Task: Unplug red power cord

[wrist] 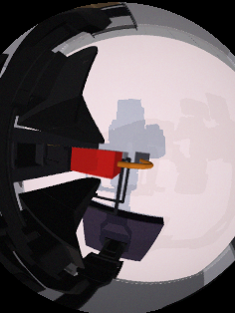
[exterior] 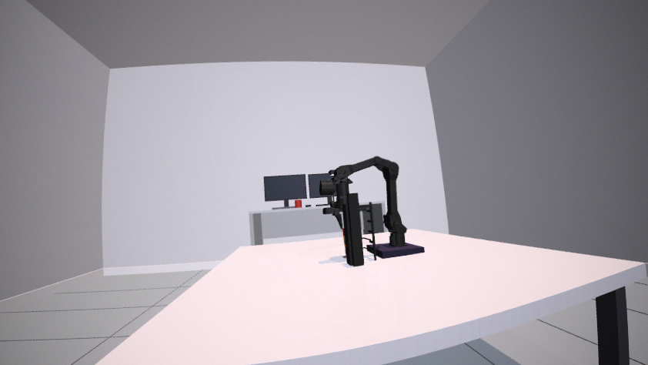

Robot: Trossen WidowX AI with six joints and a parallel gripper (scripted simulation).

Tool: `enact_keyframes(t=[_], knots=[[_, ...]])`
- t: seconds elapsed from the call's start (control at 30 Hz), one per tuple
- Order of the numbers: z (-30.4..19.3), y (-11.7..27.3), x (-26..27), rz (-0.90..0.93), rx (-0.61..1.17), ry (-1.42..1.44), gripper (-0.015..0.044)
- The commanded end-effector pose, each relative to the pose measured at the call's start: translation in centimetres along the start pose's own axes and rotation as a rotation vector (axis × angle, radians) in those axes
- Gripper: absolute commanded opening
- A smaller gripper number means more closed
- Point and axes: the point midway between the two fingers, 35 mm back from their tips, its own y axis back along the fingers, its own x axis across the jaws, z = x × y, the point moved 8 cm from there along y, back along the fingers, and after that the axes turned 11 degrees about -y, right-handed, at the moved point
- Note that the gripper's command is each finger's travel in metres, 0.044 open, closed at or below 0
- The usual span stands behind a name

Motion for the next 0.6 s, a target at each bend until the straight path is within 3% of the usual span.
enact_keyframes(t=[0.0, 0.07, 0.2, 0.57], knots=[[-0.03, -0.33, -0.10, -0.007, 0.003, -0.003, 0.0160], [-0.03, -0.33, -0.10, -0.007, 0.003, -0.003, 0.0160], [0.00, -0.08, -0.01, -0.001, 0.000, 0.000, 0.0055], [0.15, -0.08, 0.04, -0.001, 0.000, 0.000, 0.0000]])
